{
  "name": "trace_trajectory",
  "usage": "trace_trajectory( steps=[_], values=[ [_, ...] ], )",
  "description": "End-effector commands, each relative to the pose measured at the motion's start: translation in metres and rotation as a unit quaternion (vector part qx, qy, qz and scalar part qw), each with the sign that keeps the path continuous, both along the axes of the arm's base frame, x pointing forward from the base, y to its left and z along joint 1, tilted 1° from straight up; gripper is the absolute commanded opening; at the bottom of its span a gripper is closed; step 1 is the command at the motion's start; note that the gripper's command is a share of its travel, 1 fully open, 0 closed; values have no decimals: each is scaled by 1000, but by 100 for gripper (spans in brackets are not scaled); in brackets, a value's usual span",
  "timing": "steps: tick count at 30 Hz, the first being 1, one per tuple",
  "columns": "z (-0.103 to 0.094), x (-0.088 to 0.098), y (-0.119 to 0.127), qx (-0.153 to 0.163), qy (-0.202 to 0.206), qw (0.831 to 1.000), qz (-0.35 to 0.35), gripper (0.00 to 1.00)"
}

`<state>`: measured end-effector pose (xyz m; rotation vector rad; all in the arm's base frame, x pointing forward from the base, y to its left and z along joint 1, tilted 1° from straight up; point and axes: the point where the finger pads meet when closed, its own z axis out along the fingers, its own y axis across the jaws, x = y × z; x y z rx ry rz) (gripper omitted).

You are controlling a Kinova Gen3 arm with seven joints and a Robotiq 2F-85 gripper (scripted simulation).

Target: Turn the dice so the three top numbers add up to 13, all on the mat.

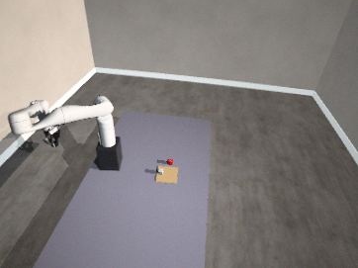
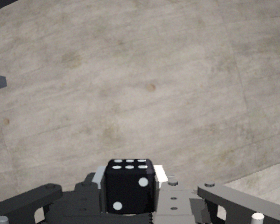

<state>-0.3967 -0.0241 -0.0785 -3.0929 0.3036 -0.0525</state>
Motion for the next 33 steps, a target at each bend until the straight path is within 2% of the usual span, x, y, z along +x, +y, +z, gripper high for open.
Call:
trace_trajectory(
  steps=[1, 3, 4, 5, 9, 10, 12, 15, 17, 18, 19, 20, 21, 23, 24, 25, 26, 28, 29, 30, 32, 33],
  values=[
    [-2, -3, 51, 2, -1, 996, -86, 26],
    [-2, -2, 68, 2, -1, 992, -122, 26],
    [-2, 0, 85, 3, -1, 987, -158, 26],
    [-2, 0, 86, 3, -1, 987, -159, 26],
    [-2, 11, 137, 5, 0, 964, -266, 26],
    [-2, 11, 137, 5, 0, 964, -266, 26],
    [-2, 20, 167, 6, 1, 945, -327, 26],
    [-2, 21, 171, 6, 1, 942, -335, 26],
    [-2, 34, 203, 7, 1, 915, -403, 26],
    [-2, 40, 215, 8, 1, 904, -427, 26],
    [-2, 42, 219, 8, 1, 900, -435, 26],
    [-2, 50, 234, 8, 2, 884, -468, 26],
    [-2, 50, 234, 8, 2, 884, -468, 26],
    [-3, 67, 261, 9, 2, 852, -524, 26],
    [-3, 69, 263, 9, 2, 848, -529, 26],
    [-3, 79, 277, 10, 2, 829, -559, 26],
    [-3, 79, 277, 10, 2, 829, -559, 26],
    [-3, 99, 302, 11, 2, 791, -612, 26],
    [-3, 101, 304, 11, 2, 787, -616, 26],
    [-3, 112, 316, 12, 3, 765, -643, 26],
    [-3, 112, 316, 12, 3, 765, -643, 26],
    [-3, 124, 328, 12, 3, 743, -670, 26]
  ],
)
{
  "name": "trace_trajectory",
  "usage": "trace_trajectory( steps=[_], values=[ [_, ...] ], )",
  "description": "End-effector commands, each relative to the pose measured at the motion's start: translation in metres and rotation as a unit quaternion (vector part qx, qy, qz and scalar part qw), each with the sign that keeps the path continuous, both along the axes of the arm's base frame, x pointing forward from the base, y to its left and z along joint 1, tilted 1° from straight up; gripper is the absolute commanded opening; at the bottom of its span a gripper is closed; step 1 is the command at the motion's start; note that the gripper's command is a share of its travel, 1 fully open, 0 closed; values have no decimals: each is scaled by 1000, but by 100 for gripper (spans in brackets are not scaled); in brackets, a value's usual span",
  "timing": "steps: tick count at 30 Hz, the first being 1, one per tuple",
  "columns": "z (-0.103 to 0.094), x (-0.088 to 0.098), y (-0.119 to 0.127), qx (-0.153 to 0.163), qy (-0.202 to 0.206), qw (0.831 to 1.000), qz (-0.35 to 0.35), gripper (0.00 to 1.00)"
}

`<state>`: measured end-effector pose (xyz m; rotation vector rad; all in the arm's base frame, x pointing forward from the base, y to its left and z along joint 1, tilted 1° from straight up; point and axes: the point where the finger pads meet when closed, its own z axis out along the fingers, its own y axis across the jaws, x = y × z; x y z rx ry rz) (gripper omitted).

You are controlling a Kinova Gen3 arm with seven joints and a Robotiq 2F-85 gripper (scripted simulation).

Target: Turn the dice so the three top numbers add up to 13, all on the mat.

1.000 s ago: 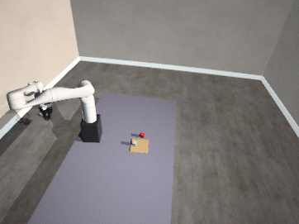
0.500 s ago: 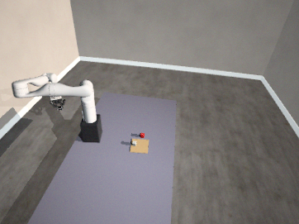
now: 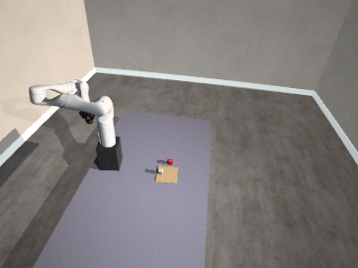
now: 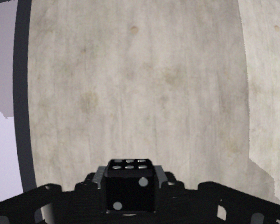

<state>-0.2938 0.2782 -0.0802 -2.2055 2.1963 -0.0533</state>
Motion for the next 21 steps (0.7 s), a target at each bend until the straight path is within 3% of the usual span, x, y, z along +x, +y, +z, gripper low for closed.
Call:
trace_trajectory(
  steps=[1, 4, 5, 7, 8, 13, 16, 19, 20, 21],
  values=[
    [-1, 34, 37, -1, -1, 997, -83, 26],
    [-1, 60, 58, 1, -1, 989, -151, 26],
    [-1, 60, 58, 1, -1, 989, -151, 26],
    [-1, 86, 76, 2, 0, 977, -215, 26],
    [-1, 87, 77, 2, 0, 976, -217, 26],
    [-1, 143, 106, 5, 0, 940, -341, 26],
    [-1, 144, 107, 5, 0, 939, -344, 26],
    [-2, 189, 123, 7, 0, 902, -432, 26],
    [-2, 189, 123, 7, 0, 902, -432, 26],
    [-2, 204, 127, 8, 0, 888, -461, 26]
  ],
)
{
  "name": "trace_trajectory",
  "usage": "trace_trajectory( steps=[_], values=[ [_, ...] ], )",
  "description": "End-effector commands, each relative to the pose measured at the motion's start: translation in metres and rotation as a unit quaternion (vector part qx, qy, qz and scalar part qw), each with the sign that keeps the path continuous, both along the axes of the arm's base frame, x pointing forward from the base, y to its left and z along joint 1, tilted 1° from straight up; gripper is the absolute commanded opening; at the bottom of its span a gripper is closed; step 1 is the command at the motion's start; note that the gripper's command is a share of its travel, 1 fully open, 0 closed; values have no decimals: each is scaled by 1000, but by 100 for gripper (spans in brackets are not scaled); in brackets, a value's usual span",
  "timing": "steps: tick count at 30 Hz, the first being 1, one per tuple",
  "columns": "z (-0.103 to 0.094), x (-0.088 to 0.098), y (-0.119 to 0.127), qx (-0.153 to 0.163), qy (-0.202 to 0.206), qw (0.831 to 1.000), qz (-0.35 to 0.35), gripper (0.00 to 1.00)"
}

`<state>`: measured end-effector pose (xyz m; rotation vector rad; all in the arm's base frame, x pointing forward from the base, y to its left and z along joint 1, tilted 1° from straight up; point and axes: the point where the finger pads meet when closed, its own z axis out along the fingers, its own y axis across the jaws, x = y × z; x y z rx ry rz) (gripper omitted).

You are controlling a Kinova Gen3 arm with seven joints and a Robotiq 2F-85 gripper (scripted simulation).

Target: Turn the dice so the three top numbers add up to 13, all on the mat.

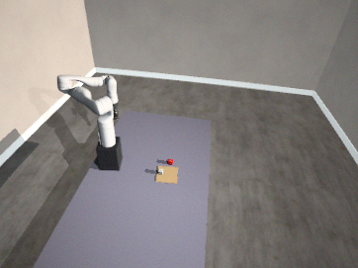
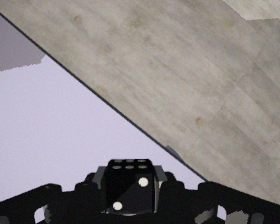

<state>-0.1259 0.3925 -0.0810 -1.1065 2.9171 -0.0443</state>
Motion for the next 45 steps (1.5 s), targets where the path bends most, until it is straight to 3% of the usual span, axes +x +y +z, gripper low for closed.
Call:
trace_trajectory(
  steps=[1, 2, 4, 5, 7, 8, 10, 12, 16, 17, 20, 21, 25, 26, 27, 29, 36, 44, 45],
  values=[
    [-1, 51, 17, -1, 0, 996, -85, 26],
    [-1, 51, 17, -1, 0, 996, -85, 26],
    [-1, 81, 22, 1, 0, 989, -145, 26],
    [-1, 81, 22, 1, 0, 989, -145, 26],
    [-1, 110, 26, 2, 0, 979, -204, 26],
    [-1, 110, 26, 2, 0, 979, -204, 26],
    [-1, 139, 27, 4, 0, 965, -261, 26],
    [-1, 139, 27, 4, 0, 965, -261, 26],
    [-1, 195, 24, 6, -1, 930, -367, 26],
    [-1, 195, 24, 6, -1, 930, -367, 26],
    [-1, 235, 17, 8, -1, 898, -440, 26],
    [-1, 235, 17, 8, -1, 898, -440, 26],
    [-1, 284, 3, 11, -1, 849, -528, 26],
    [-1, 284, 3, 11, -1, 849, -528, 26],
    [-1, 295, -1, 11, -1, 836, -548, 26],
    [-1, 295, -1, 11, -1, 836, -548, 26],
    [0, 367, -36, 15, -2, 741, -671, 26],
    [0, 429, -82, 19, -3, 632, -775, 26],
    [0, 429, -82, 19, -3, 632, -775, 26]
  ],
)
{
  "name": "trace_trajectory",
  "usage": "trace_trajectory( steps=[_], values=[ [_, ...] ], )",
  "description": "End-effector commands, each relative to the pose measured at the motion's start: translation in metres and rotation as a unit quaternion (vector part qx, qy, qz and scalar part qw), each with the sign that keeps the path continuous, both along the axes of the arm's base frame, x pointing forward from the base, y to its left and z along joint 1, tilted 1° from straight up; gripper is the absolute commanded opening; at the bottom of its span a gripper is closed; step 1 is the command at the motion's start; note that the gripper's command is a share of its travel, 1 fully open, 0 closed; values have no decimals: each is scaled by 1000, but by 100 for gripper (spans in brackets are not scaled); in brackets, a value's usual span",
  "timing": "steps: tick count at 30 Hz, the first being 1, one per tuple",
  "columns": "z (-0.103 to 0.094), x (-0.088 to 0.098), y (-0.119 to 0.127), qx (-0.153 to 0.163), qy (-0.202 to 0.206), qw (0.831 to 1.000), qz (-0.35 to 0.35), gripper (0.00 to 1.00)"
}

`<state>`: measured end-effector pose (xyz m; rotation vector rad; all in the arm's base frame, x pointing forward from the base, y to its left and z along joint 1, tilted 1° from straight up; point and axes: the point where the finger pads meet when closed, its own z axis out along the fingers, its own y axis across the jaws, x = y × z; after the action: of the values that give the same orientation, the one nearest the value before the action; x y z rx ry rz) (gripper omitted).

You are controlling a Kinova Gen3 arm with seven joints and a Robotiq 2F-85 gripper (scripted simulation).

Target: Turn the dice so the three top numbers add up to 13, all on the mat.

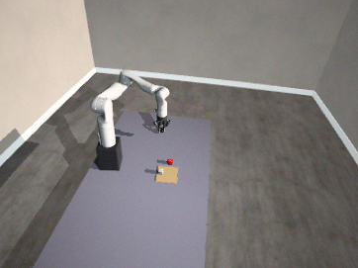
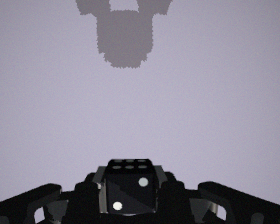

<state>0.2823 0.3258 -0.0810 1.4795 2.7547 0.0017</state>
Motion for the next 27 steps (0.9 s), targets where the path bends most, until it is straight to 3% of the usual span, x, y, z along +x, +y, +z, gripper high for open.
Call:
trace_trajectory(
  steps=[1, 14, 27],
  values=[
    [0, 21, -15, 0, 2, 1000, -31, 26],
    [0, 84, -83, 5, -1, 978, -208, 26],
    [0, 111, -123, 8, -3, 955, -297, 26]
  ],
)
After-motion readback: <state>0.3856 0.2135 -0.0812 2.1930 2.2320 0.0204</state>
